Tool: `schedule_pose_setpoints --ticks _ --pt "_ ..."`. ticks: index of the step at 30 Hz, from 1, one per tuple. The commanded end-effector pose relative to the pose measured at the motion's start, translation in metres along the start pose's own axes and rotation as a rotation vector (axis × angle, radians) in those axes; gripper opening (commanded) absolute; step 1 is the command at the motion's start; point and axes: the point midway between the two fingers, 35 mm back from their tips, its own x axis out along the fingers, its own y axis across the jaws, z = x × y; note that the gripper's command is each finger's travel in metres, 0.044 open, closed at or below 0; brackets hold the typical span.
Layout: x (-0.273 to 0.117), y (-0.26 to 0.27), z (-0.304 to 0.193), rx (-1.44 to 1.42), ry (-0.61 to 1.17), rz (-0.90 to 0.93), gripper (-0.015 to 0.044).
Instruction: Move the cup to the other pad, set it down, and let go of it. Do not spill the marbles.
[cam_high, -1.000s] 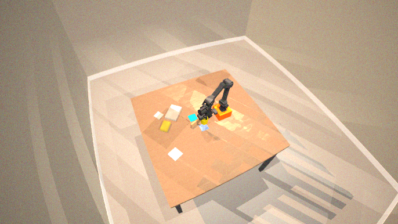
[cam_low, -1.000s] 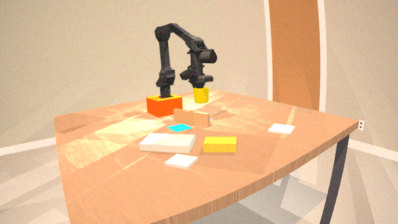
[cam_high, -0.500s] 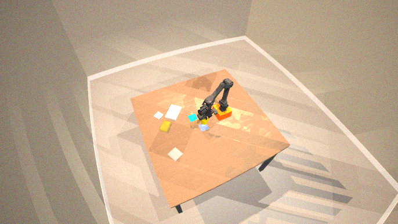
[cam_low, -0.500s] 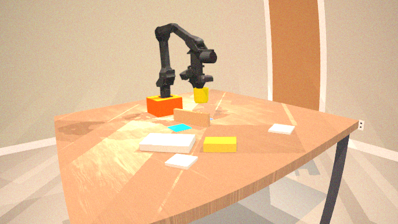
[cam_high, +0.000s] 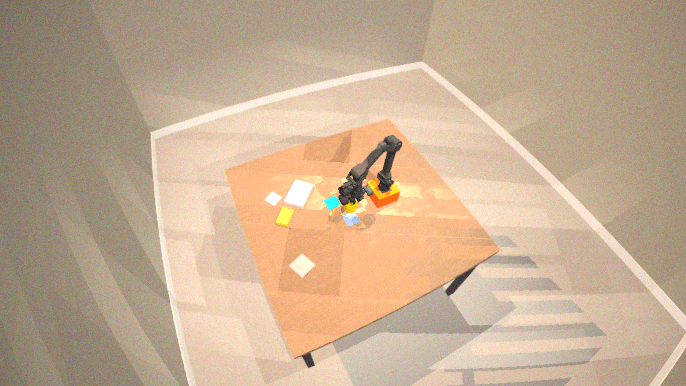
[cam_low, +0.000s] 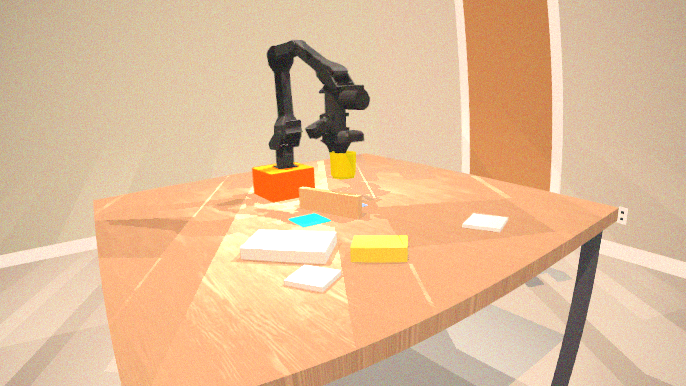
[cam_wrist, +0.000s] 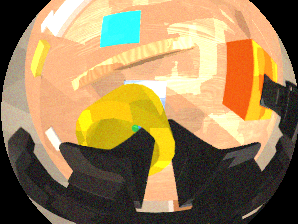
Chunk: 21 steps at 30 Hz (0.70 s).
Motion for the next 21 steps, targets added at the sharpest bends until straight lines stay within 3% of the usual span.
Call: schedule_pose_setpoints --ticks 1,21 --pt "-0.001 0.003 0.007 -0.003 0.004 0.005 0.0000" --pt "-0.001 0.013 0.040 -0.005 0.002 0.008 0.0000"
